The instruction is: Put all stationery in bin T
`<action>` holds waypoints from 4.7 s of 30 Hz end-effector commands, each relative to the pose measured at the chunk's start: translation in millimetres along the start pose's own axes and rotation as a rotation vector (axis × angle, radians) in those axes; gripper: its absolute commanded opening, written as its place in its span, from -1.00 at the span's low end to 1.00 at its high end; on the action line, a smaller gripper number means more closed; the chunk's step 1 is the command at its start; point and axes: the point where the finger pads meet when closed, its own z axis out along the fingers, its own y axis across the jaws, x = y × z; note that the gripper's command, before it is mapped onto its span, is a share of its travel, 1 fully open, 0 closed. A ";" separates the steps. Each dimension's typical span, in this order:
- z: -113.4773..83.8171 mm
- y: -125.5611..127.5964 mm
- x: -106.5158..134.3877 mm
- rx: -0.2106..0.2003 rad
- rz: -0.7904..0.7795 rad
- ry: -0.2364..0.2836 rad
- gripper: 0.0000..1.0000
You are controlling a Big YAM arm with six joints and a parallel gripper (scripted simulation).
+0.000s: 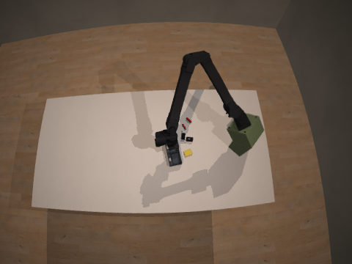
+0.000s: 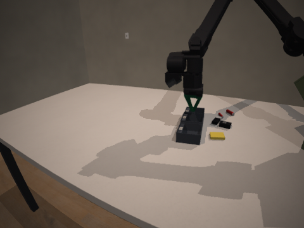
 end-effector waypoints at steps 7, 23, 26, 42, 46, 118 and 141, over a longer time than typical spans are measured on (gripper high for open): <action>26.7 -5.9 -6.6 0.007 0.007 -0.005 -0.83; 60.3 -6.6 -5.7 0.009 0.006 -0.005 -0.83; 57.1 -9.5 -6.5 0.010 0.010 -0.010 -0.83; 54.1 -12.5 -10.9 0.012 0.017 -0.019 -0.83; 53.4 -13.2 -11.7 0.012 0.017 -0.019 -0.83; -3.6 1.0 5.2 0.004 -0.003 0.018 -0.83; -12.8 94.4 -11.8 -0.005 -0.006 -0.013 -0.83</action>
